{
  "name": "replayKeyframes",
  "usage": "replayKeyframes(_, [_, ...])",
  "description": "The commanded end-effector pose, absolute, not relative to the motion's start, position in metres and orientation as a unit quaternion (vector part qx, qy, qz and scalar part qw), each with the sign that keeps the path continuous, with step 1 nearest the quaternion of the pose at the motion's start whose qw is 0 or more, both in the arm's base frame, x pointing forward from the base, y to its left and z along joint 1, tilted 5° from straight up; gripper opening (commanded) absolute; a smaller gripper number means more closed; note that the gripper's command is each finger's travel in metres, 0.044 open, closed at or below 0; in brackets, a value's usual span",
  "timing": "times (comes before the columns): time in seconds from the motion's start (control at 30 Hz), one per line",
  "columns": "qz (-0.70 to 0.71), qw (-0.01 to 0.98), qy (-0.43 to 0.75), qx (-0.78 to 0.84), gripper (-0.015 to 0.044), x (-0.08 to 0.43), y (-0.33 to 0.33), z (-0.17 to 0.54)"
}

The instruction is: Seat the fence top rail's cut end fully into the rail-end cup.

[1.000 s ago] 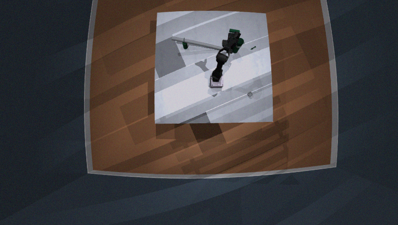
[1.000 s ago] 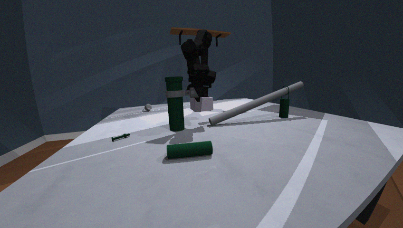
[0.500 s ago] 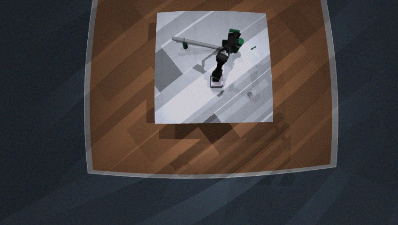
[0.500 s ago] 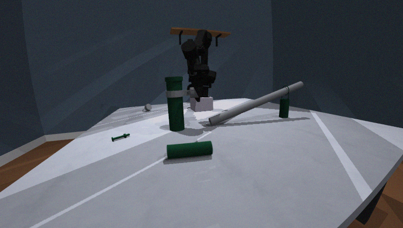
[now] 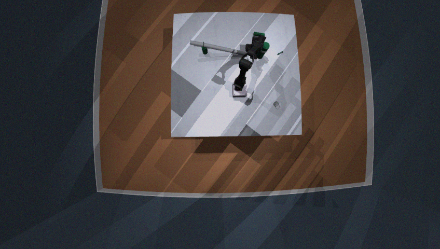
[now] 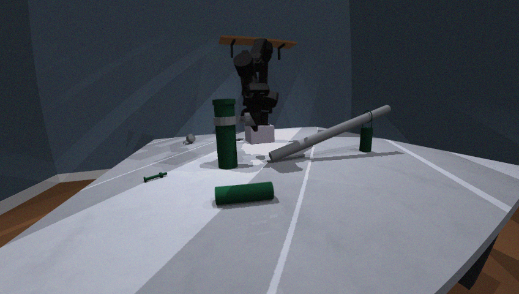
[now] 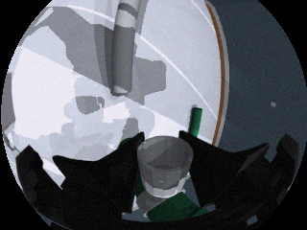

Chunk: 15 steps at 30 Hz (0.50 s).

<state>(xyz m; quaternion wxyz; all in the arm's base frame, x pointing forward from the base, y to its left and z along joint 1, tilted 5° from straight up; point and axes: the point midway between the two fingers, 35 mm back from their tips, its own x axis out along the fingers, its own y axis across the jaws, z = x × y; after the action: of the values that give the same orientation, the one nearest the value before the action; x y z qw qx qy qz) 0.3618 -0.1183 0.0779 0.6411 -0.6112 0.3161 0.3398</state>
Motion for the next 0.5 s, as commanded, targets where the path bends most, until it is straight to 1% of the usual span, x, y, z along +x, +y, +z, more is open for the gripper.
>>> replayKeyframes(0.0, [0.340,0.641,0.316,-0.611,0.0184,0.362,-0.118,0.078])
replayKeyframes(0.17, [0.340,0.641,0.316,-0.611,0.0315,0.362,-0.114,0.082])
replayKeyframes(0.33, [0.340,0.641,0.316,-0.611,0.0440,0.361,-0.096,0.103])
replayKeyframes(0.47, [0.340,0.642,0.316,-0.610,0.0440,0.359,-0.081,0.119])
